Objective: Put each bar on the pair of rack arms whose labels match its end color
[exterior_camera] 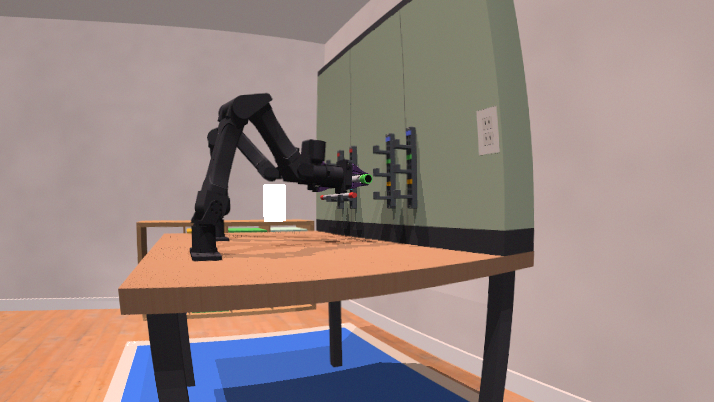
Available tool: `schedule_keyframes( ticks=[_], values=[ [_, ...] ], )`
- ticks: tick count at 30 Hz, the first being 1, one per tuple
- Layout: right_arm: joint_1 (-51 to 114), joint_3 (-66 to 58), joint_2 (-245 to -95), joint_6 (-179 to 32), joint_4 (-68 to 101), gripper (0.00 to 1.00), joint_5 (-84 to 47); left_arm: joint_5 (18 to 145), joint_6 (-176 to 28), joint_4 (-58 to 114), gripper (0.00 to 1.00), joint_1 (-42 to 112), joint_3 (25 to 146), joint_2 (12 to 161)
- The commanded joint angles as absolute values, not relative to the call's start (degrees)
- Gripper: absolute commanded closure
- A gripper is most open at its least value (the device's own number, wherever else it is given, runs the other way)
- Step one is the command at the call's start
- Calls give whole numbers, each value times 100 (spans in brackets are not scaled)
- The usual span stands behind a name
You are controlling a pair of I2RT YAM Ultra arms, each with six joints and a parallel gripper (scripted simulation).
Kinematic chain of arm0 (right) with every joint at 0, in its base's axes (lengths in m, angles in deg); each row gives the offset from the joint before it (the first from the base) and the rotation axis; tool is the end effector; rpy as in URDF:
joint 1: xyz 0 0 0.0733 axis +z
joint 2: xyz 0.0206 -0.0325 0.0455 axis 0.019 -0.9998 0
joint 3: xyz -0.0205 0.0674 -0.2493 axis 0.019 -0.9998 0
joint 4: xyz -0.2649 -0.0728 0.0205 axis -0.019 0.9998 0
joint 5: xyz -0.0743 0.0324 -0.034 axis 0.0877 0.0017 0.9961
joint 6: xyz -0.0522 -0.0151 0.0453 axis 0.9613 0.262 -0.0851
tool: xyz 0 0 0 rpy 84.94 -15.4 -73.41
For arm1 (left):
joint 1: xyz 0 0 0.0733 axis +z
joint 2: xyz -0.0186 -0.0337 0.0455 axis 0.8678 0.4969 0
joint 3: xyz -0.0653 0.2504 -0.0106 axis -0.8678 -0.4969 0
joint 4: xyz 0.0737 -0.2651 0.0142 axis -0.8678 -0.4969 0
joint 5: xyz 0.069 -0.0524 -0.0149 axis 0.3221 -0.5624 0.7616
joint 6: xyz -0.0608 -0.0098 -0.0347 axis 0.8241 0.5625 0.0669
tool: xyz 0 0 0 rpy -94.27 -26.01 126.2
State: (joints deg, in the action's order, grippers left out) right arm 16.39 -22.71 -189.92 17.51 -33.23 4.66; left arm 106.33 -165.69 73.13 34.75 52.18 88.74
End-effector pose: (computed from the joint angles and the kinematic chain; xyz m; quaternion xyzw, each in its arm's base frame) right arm 0.4059 0.1093 0.1904 -0.5221 0.5138 -0.4962 0.4661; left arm 0.3261 -0.1299 0.2124 0.5350 0.4947 0.4764 0.4920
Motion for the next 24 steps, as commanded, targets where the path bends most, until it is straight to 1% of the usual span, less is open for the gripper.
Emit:
schedule_keyframes(
  ticks=[1,13,24],
  values=[
    [1674,-2146,-18835,1637,-3499,100,492,10596,-16573,7638,26,3494,5276,8874],
    [1672,-2080,-18723,1636,-3322,100,488,10596,-16573,7642,0,3494,5277,8877],
    [1677,-2010,-18657,1636,-3188,100,495,10597,-16572,7643,0,3494,5277,8877]
  ],
)
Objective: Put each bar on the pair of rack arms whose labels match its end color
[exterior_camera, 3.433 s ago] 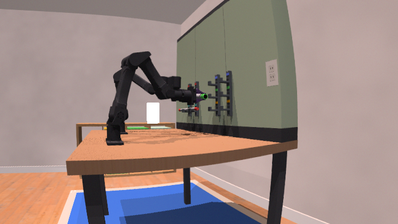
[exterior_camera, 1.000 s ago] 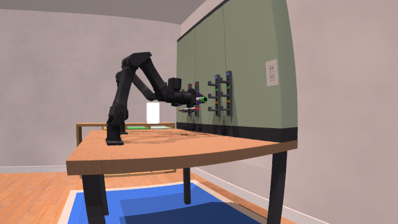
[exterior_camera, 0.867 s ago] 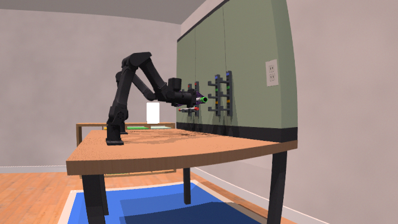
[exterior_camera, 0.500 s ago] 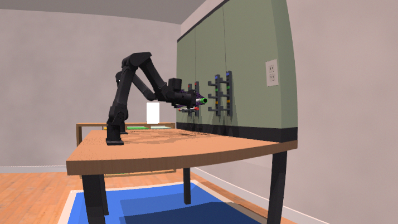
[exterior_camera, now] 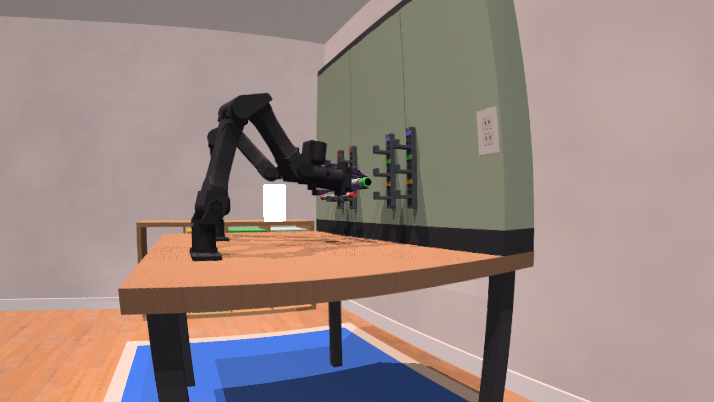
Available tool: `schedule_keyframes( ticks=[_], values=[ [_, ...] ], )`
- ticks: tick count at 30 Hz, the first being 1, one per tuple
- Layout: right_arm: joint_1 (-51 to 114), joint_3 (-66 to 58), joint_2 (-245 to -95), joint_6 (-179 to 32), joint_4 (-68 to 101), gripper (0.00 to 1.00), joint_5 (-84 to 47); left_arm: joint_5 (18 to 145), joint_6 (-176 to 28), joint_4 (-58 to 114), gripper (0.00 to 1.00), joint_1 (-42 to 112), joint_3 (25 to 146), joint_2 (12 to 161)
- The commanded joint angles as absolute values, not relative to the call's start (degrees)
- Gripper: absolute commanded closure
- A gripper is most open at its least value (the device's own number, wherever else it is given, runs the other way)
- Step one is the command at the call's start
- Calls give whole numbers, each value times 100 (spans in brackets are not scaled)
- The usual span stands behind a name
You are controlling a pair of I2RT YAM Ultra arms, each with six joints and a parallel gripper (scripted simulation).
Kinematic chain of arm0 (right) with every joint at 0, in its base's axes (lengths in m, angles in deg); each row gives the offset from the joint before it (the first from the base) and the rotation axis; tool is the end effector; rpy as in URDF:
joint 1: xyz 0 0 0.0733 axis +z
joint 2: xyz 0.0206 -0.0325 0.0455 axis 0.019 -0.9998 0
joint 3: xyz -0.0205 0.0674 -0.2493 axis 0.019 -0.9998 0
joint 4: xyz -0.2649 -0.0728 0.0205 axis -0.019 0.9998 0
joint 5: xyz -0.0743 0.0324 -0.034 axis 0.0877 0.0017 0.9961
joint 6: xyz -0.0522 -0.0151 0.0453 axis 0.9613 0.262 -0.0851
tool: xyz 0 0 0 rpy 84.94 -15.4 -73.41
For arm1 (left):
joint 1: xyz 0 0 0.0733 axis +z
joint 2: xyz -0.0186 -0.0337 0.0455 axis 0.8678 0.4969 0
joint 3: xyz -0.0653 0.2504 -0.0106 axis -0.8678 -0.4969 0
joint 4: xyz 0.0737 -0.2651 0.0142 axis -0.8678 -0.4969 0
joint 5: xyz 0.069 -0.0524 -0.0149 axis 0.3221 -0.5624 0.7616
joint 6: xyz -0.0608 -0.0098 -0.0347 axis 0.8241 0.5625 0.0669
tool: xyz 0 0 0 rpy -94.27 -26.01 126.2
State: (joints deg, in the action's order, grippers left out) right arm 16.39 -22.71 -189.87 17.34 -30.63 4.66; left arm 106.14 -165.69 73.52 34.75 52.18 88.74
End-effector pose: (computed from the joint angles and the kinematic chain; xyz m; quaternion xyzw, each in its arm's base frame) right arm 0.4053 0.1091 0.1851 -0.5348 0.5210 -0.4878 0.4523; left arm 0.3262 -0.1301 0.2132 0.5336 0.4931 0.4764 0.4952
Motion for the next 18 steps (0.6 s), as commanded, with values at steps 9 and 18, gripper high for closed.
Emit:
schedule_keyframes(
  ticks=[9,18],
  values=[
    [1682,-1947,-18605,1635,-3075,100,500,10596,-16572,7643,0,3494,5277,8878],
    [1688,-1850,-18559,1634,-2930,100,504,10596,-16572,7644,0,3494,5278,8879]
  ],
)
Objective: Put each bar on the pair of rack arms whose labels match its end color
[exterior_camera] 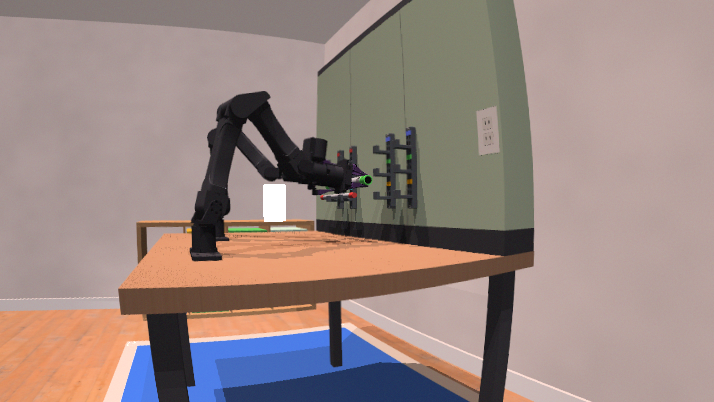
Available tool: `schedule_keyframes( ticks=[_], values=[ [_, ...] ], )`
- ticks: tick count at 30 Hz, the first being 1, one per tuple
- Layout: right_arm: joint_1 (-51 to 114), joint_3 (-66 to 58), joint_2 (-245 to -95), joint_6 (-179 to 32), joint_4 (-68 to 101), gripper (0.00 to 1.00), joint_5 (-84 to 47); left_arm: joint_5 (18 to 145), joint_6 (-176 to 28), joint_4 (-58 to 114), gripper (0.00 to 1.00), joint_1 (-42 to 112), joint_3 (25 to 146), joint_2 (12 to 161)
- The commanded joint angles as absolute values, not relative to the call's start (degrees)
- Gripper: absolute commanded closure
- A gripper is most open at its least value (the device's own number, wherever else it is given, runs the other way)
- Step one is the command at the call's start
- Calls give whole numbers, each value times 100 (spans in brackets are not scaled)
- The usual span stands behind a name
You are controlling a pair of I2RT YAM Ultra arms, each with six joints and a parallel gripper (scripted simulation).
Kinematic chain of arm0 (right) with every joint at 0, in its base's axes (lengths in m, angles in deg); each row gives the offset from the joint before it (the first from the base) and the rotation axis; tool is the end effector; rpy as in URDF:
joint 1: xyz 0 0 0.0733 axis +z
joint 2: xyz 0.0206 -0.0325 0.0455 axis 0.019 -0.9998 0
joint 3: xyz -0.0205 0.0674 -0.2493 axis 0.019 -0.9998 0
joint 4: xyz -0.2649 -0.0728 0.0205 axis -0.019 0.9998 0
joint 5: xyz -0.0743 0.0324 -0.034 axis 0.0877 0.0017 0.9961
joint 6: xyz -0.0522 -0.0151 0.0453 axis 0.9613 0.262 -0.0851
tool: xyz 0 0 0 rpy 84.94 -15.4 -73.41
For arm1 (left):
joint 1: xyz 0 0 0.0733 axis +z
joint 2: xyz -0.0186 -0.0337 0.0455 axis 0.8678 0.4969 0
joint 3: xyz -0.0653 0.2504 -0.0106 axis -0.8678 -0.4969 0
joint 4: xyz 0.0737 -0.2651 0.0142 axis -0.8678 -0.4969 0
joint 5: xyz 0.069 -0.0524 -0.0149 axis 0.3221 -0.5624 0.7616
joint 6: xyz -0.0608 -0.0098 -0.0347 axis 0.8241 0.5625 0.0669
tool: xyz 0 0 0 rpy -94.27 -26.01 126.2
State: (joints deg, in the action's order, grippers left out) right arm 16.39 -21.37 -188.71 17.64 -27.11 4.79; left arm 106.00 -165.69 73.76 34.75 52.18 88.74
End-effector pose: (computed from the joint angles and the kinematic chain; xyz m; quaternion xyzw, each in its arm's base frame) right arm 0.4068 0.1094 0.1935 -0.5410 0.5227 -0.4864 0.4445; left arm 0.3262 -0.1303 0.2137 0.5328 0.4920 0.4763 0.4972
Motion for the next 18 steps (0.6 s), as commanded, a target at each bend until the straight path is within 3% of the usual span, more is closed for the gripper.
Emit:
schedule_keyframes(
  ticks=[1,18],
  values=[
    [1689,-1838,-18555,1634,-2914,100,504,10596,-16572,7644,0,3494,5278,8879],
    [1703,-1701,-18459,1635,-2681,100,516,10596,-16573,7648,0,3494,5279,8881]
  ],
)
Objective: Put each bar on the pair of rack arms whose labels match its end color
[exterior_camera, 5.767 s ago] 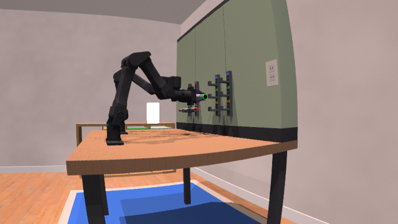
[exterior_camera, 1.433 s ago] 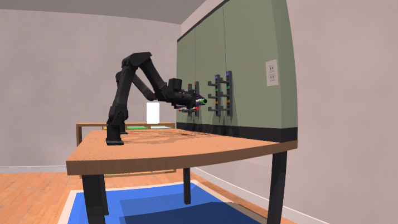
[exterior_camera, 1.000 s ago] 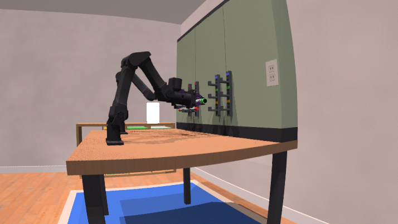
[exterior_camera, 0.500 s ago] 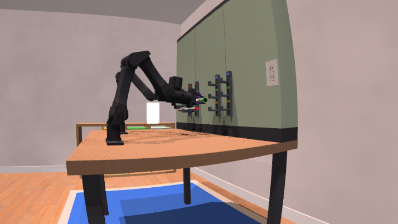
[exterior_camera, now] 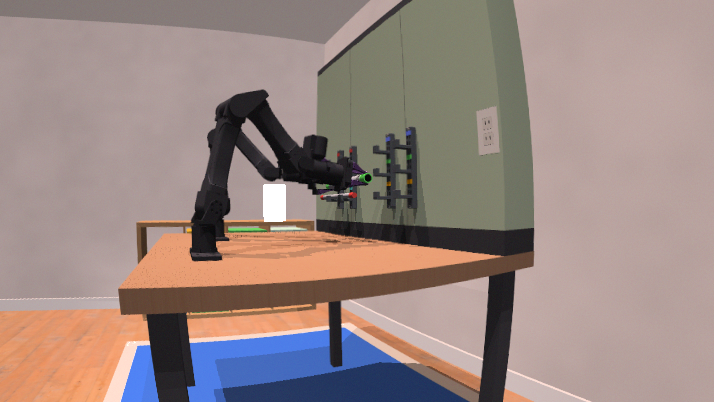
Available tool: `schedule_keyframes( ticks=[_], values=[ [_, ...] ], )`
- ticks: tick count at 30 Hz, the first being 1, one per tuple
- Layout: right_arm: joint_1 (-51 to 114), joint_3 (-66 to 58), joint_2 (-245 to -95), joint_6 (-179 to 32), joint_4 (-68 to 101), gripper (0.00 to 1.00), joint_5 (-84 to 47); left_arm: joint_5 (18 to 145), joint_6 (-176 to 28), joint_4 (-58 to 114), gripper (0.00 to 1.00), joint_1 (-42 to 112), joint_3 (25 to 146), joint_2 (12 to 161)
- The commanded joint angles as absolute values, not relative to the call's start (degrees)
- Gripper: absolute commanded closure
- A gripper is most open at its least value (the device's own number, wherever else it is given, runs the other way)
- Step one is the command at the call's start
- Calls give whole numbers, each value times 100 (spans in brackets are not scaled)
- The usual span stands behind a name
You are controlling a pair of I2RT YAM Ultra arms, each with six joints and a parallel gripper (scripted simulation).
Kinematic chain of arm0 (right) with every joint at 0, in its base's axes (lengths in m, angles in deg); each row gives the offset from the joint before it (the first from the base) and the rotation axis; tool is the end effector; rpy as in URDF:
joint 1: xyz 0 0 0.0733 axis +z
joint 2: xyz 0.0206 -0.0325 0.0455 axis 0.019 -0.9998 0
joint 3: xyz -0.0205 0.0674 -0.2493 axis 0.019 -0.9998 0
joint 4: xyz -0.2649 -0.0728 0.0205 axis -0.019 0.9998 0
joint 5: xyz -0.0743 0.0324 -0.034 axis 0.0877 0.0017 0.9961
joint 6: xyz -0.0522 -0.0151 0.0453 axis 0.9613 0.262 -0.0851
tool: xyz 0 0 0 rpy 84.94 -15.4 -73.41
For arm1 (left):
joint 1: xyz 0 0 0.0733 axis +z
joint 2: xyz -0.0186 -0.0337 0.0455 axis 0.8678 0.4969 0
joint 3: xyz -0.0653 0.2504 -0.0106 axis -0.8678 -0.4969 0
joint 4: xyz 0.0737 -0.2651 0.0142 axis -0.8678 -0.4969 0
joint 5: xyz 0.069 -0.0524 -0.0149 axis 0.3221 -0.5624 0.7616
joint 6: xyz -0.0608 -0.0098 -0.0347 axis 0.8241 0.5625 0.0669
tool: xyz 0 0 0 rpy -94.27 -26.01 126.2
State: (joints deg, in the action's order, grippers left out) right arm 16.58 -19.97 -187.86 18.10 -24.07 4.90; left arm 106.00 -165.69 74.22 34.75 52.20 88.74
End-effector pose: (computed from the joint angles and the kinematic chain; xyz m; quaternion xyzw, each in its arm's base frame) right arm 0.4082 0.1112 0.2014 -0.5476 0.5219 -0.4854 0.4383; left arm 0.3263 -0.1303 0.2148 0.5301 0.4910 0.4775 0.5000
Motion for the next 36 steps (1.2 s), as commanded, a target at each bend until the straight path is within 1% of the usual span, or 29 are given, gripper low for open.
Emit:
schedule_keyframes(
  ticks=[1,23,36],
  values=[
    [1705,-1692,-18452,1636,-2665,100,517,10596,-16573,7649,0,3494,5279,8881],
    [1688,-1550,-18331,1641,-2402,100,503,10596,-16573,7652,0,3494,5279,8883],
    [1674,-1544,-18314,1642,-2381,100,488,10777,-16568,7607,0,3313,4837,8395]
  ],
)
